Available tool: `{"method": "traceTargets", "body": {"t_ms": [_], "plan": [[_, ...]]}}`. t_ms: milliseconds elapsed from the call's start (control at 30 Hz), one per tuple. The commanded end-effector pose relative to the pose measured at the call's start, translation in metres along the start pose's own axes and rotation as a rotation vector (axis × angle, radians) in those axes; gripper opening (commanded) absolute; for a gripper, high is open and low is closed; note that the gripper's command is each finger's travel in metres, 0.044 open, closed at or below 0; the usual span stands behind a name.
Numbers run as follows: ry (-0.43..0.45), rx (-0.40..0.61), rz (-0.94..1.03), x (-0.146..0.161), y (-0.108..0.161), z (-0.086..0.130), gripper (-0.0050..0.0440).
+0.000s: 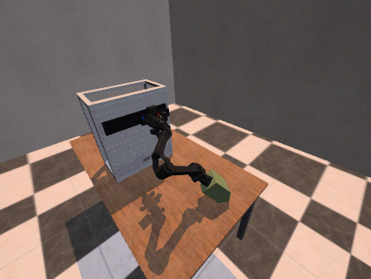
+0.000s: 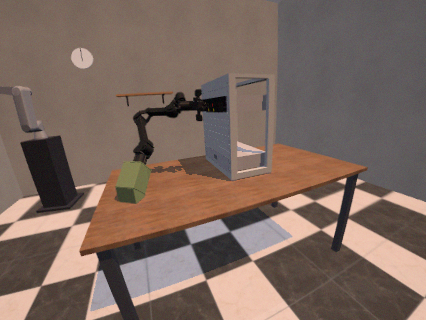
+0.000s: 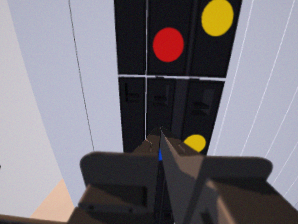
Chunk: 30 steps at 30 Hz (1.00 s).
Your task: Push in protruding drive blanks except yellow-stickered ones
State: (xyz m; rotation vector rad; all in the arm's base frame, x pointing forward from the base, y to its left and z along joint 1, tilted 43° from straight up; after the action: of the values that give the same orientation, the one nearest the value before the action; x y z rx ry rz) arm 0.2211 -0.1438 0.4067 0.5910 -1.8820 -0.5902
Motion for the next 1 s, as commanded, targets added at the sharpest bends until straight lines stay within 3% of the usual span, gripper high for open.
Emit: {"method": "traceTargets", "body": {"t_ms": [0, 967], "plan": [[-0.023, 0.017, 0.018, 0.0072, 0.0076, -0.0027, 0.0], [-0.023, 0.017, 0.018, 0.0088, 0.0092, -0.0056, 0.0]]}}
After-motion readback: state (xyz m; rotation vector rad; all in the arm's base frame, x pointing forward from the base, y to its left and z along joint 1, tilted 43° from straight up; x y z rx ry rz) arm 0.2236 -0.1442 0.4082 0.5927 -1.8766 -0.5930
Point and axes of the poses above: the point midway between the two fingers, 35 mm back from their tips, its own z axis back along the fingers, its own x axis across the jaws, y = z × x, the point moved 7 cm from there along z, back along the fingers, and after that the axes turned 4 degrees about -z, right-handed, at the moved point
